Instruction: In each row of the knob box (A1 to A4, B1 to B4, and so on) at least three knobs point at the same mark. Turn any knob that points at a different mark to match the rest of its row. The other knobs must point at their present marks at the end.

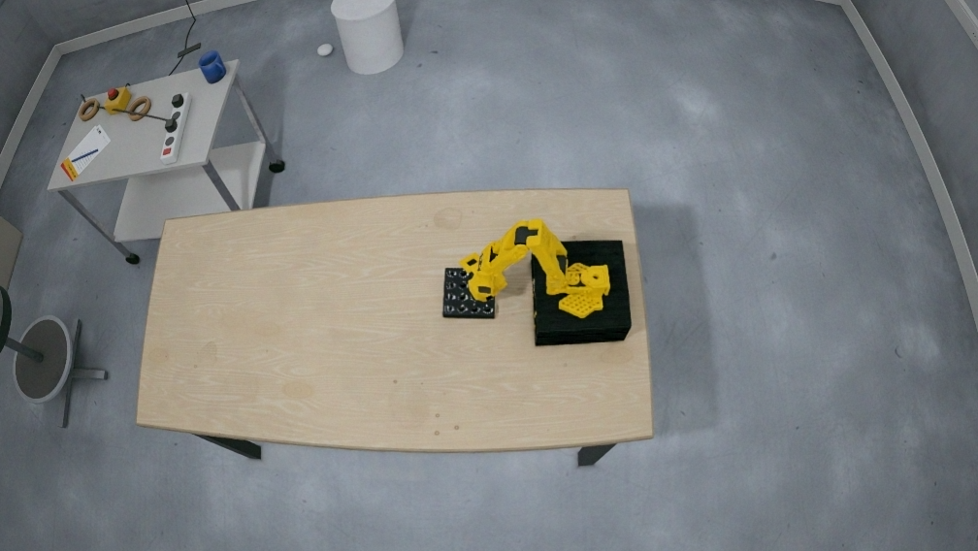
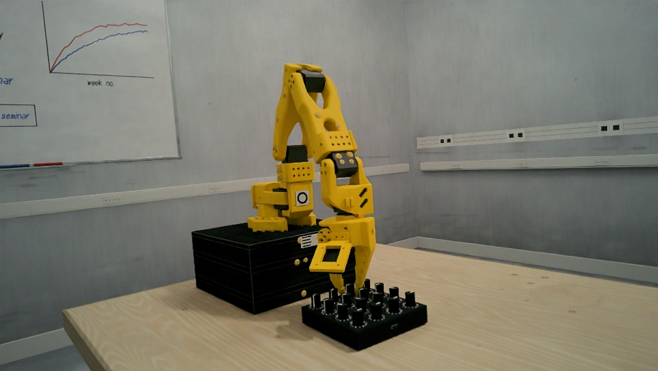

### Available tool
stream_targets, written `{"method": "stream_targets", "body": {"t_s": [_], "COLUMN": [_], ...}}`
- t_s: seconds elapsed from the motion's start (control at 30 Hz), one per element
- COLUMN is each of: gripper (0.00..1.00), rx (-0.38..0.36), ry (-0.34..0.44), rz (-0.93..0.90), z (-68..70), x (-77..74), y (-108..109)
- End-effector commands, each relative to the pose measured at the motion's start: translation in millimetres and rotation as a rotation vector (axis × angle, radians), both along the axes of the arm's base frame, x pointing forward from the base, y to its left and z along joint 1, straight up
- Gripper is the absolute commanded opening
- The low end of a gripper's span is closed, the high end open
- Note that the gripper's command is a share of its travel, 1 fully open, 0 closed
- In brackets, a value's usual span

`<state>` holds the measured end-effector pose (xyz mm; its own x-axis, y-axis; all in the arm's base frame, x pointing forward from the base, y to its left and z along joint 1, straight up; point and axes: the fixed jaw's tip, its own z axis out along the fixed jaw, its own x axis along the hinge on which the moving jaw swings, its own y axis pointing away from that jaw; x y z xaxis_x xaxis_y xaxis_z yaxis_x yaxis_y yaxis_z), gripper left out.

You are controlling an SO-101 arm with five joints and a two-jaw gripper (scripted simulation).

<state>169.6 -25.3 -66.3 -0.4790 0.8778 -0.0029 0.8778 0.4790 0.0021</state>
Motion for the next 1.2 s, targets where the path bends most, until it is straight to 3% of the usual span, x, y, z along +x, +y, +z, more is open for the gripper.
{"method": "stream_targets", "body": {"t_s": [0.0, 0.63, 1.17], "gripper": [0.10, 0.09, 0.03], "rx": [0.002, 0.002, 0.002], "ry": [0.005, 0.005, 0.005], "rz": [-0.004, -0.004, -0.004], "z": [-0.1, -0.1, -0.1], "x": [-2.3, -4.3, -4.3], "y": [-0.1, -1.1, -1.1]}}
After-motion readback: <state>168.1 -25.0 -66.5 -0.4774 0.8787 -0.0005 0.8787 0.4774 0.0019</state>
